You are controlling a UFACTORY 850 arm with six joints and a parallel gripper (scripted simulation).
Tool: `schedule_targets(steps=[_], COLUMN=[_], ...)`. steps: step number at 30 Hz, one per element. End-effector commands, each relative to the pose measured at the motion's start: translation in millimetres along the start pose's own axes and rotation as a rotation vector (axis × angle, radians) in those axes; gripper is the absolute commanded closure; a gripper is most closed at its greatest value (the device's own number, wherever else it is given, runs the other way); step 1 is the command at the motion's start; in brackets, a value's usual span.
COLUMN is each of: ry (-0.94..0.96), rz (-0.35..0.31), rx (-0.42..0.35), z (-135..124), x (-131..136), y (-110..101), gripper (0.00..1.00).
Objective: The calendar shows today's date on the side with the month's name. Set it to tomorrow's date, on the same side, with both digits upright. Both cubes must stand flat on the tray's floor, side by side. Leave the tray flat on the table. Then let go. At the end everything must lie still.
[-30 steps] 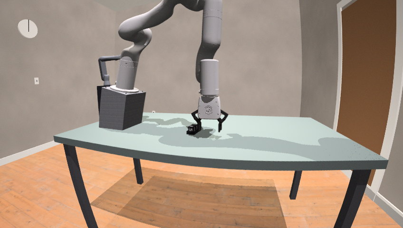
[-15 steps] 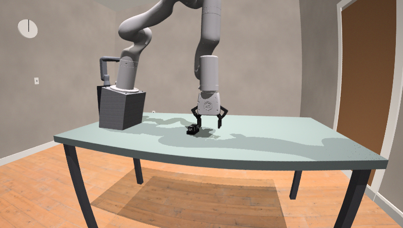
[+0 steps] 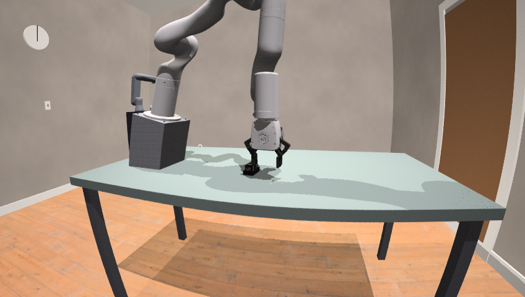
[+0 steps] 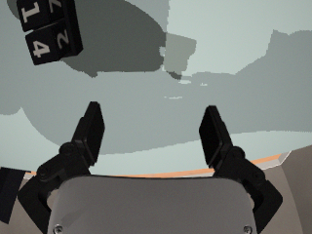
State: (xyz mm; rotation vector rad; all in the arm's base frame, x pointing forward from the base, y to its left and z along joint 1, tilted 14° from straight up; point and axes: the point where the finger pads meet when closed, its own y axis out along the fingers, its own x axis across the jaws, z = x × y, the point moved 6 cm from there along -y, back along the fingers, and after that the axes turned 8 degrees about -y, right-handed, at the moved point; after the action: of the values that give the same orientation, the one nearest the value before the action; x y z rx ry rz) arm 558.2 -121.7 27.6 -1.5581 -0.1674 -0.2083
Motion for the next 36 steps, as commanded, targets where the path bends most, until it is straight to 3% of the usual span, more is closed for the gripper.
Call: schedule_targets(steps=[1, 8, 19, 24, 26, 33, 36], ry=[0.0, 0.191, 0.207, 0.386, 0.393, 0.404, 0.5], rz=[-0.006, -0.006, -0.006, -0.007, -0.007, -0.007, -0.007], rx=[-0.005, -0.005, -0.005, -0.004, -0.004, -0.004, -0.004], z=[-0.4, -1.3, -5.9, -6.7, -9.6, -11.3, -11.7], x=[-2.7, -6.9, -28.9, -32.9, -46.9, -55.0, -57.1], y=[-0.5, -0.5, -0.4, -0.3, -0.3, -0.2, -0.2], gripper=[0.0, 0.0, 0.0, 0.0, 0.0, 0.0, 0.0])
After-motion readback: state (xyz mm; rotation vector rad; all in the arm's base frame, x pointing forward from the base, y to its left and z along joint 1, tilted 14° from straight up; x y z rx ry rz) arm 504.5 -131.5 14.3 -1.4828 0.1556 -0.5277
